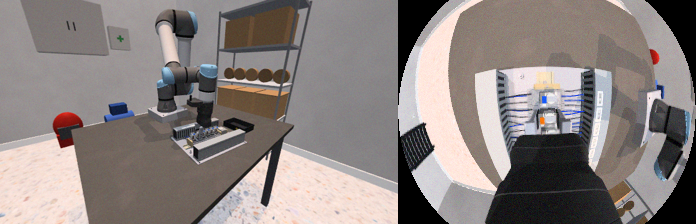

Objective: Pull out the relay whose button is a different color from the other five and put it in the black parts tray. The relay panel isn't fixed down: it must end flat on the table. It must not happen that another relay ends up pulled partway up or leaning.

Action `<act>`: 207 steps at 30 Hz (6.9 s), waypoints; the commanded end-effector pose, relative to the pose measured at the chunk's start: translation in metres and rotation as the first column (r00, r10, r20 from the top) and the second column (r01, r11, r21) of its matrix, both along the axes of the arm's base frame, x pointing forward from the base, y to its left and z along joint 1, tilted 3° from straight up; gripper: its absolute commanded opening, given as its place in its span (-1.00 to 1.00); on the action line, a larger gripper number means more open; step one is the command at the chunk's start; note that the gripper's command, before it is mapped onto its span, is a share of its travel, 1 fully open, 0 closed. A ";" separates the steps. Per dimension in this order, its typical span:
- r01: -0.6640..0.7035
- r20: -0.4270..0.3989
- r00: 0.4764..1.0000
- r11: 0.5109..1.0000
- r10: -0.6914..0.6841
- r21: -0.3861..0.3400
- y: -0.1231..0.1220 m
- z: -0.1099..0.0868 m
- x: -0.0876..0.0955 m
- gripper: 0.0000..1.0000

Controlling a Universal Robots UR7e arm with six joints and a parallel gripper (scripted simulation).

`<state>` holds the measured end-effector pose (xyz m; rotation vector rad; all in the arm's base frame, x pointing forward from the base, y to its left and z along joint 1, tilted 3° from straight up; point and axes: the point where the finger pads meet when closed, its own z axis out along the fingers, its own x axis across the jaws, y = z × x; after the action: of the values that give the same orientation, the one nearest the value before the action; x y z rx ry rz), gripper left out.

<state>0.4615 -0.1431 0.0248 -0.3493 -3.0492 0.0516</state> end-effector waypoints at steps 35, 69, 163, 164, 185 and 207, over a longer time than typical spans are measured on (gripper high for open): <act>-0.003 0.051 0.999 1.000 0.003 -0.013 0.000 0.002 0.000 -1.00; -0.004 0.102 0.995 1.000 0.006 -0.025 0.001 0.002 -0.002 -1.00; -0.003 0.101 0.995 1.000 0.006 -0.024 0.003 0.036 -0.004 -1.00; -0.003 0.101 0.995 1.000 0.006 -0.024 0.003 0.038 -0.004 -1.00; -0.003 0.101 0.995 1.000 0.006 -0.024 0.004 0.069 -0.003 -1.00; -0.003 0.101 0.995 1.000 0.006 -0.024 0.004 0.080 -0.003 -1.00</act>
<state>0.4567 -0.1384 0.1008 -0.3581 -3.1471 0.0685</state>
